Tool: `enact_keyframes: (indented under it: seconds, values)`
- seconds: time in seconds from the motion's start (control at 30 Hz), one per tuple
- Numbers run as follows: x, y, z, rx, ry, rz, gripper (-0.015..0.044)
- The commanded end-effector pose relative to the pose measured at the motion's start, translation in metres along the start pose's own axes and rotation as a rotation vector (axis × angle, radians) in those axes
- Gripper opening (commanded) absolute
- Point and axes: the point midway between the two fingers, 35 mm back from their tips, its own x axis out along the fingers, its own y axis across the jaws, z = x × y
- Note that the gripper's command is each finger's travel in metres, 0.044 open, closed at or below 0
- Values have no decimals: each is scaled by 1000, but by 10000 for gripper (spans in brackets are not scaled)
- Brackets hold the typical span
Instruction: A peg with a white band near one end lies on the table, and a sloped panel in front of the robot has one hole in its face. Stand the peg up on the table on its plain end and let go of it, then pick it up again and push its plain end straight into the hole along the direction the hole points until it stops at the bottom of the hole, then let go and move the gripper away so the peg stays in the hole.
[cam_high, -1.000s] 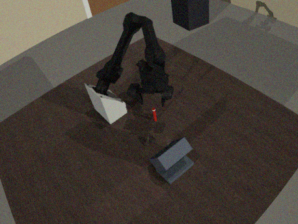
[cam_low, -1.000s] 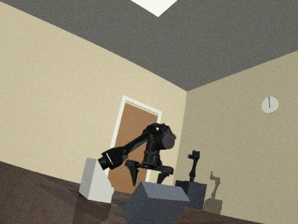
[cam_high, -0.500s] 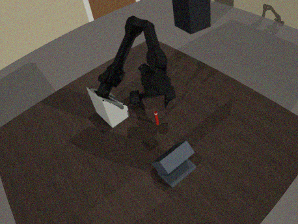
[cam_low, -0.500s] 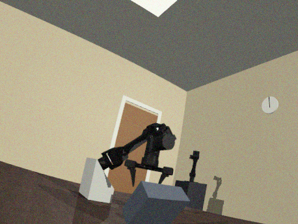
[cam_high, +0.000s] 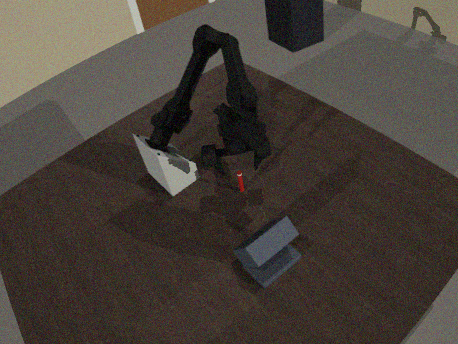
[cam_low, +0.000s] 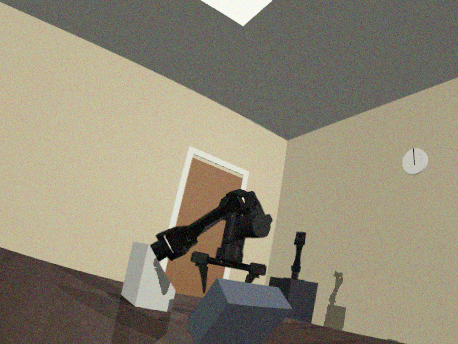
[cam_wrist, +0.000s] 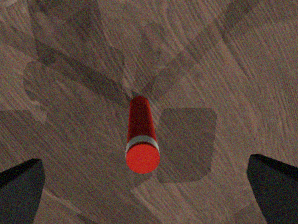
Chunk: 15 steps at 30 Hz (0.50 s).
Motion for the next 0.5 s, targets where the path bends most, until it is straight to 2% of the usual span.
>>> enact_keyframes:
  seconds: [0.0,0.47]
  values:
    - [7,2,0,9,-3,2,440]
    - [30,2,1,9,-4,0,440]
